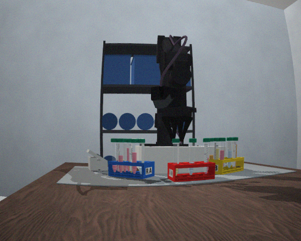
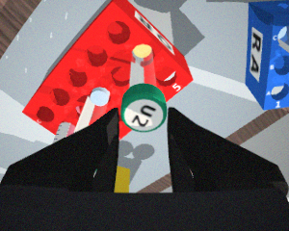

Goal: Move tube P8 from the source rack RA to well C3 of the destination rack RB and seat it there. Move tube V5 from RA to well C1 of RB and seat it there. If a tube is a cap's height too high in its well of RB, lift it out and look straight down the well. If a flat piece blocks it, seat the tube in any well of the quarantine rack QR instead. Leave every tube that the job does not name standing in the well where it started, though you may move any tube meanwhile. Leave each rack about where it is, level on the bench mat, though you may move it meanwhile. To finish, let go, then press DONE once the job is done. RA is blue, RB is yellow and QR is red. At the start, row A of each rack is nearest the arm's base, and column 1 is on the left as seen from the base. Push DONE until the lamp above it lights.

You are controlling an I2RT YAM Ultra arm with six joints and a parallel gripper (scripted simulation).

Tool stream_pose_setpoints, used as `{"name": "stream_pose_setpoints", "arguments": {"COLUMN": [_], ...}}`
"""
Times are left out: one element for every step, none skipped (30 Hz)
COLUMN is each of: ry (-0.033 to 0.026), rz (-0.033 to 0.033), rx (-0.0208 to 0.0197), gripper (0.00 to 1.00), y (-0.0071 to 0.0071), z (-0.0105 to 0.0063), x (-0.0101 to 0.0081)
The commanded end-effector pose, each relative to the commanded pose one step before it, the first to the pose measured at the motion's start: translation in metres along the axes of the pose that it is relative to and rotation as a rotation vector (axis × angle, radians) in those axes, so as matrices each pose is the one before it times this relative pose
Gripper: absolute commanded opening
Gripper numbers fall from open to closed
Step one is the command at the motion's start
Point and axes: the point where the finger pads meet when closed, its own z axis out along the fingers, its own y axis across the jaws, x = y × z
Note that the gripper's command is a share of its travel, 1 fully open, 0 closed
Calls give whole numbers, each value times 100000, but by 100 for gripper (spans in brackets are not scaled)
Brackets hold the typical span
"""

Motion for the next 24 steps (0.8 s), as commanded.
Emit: {"name": "stream_pose_setpoints", "arguments": {"ry": [-1124,0,0,0,0,0,0,0,0,0,0,0,0,0,0,0,0,-1025,0,0,-876,-9,-4,-4], "rz": [-75,0,0,0,0,0,0,0,0,0,0,0,0,0,0,0,0,-354,0,0,-4,16,17,17], "rx": [-1089,0,0,0,0,0,0,0,0,0,0,0,0,0,0,0,0,-1416,0,0,-448,8,1,1], "gripper": [30,30,30,30,30,30,30,30,30,30,30,30,30,30,30,30,30,30,30,30,30,30,30,30], "y": [281,0,0,0,0,0,0,0,0,0,0,0,0,0,0,0,0,537,0,0,9,-18,-12,-7], "z": [-298,0,0,0,0,0,0,0,0,0,0,0,0,0,0,0,0,-1083,0,0,-616,-268,-268,-268], "x": [-185,0,0,0,0,0,0,0,0,0,0,0,0,0,0,0,0,-114,0,0,-91,-20,-27,-35]}}
